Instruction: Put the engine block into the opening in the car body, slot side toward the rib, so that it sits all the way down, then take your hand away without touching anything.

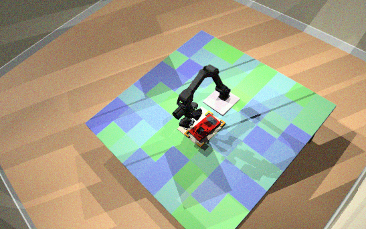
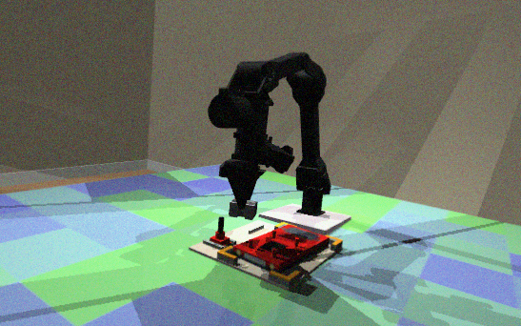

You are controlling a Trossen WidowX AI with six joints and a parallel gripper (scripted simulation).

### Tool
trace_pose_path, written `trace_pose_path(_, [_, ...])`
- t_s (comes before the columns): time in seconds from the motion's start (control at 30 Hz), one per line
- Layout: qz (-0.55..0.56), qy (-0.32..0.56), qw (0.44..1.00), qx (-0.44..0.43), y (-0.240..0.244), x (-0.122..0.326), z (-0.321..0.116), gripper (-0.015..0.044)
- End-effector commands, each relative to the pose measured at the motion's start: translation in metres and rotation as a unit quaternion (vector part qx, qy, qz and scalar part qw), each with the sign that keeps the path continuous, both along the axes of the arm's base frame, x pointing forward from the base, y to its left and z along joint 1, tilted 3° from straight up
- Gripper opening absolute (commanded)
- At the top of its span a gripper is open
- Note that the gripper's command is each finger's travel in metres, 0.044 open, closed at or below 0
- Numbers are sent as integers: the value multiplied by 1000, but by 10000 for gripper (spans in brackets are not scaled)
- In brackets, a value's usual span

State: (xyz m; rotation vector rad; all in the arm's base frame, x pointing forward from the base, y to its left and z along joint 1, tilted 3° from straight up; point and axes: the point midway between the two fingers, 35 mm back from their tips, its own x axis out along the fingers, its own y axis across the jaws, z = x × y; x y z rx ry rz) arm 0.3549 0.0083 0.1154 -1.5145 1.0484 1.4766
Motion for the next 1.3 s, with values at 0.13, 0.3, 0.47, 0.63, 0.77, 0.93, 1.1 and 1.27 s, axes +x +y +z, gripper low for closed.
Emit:
trace_pose_path(0.13, [130,9,991,4,17,-4,-9,0])
trace_pose_path(0.3, [216,13,976,6,27,-6,-14,0])
trace_pose_path(0.47, [300,16,954,7,37,-9,-18,0])
trace_pose_path(0.63, [382,20,924,8,47,-12,-23,0])
trace_pose_path(0.77, [445,23,895,8,55,-15,-27,0])
trace_pose_path(0.93, [519,26,855,9,64,-19,-31,0])
trace_pose_path(1.1, [536,27,844,10,65,-19,-32,79])
trace_pose_path(1.27, [546,27,837,10,65,-19,-32,159])
